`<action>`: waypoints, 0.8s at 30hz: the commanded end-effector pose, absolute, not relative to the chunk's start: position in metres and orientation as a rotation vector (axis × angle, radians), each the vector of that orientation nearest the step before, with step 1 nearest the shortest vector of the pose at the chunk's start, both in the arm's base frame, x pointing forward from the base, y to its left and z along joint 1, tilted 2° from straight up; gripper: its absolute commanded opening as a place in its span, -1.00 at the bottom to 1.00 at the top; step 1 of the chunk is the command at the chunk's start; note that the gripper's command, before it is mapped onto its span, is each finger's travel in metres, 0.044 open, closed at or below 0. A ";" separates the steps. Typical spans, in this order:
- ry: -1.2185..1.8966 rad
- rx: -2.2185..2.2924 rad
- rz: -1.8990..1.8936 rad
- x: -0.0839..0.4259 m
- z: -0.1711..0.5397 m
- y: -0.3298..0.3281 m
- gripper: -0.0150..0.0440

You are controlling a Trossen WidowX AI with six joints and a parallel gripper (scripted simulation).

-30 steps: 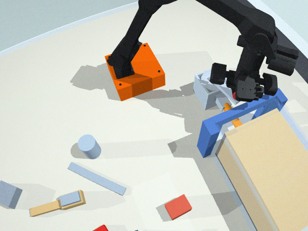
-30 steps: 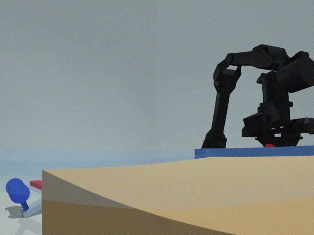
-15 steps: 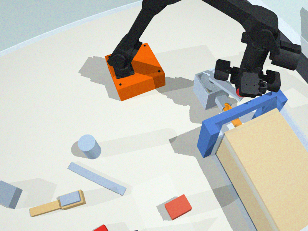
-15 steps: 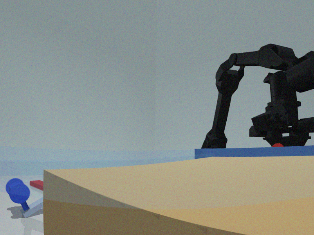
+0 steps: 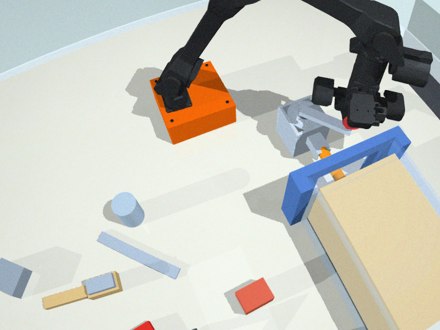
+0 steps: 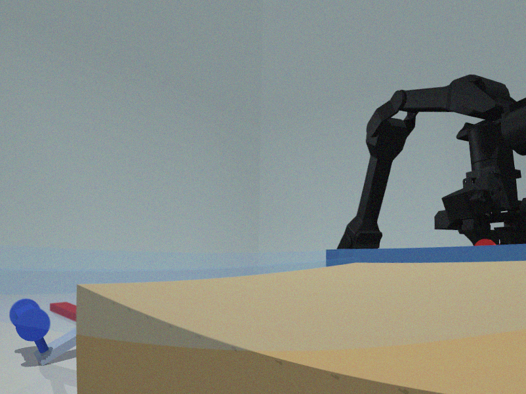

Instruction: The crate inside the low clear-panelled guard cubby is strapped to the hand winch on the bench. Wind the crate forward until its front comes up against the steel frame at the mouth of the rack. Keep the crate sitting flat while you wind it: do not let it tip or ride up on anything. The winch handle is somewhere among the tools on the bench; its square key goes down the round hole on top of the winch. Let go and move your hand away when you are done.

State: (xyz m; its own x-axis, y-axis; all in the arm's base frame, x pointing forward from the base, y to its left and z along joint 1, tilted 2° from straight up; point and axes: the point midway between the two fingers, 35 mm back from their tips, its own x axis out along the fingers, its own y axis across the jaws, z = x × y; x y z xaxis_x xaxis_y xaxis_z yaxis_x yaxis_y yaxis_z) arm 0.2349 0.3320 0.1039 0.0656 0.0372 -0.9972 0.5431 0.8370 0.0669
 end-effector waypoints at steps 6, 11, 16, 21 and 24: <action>1.508 0.490 -0.379 0.210 0.106 0.350 -0.49; 1.509 0.490 -0.379 0.203 0.106 0.353 -0.49; 1.510 0.490 -0.379 0.195 0.105 0.356 -0.49; 1.511 0.491 -0.379 0.188 0.105 0.359 -0.49; 1.511 0.491 -0.379 0.183 0.105 0.360 -0.49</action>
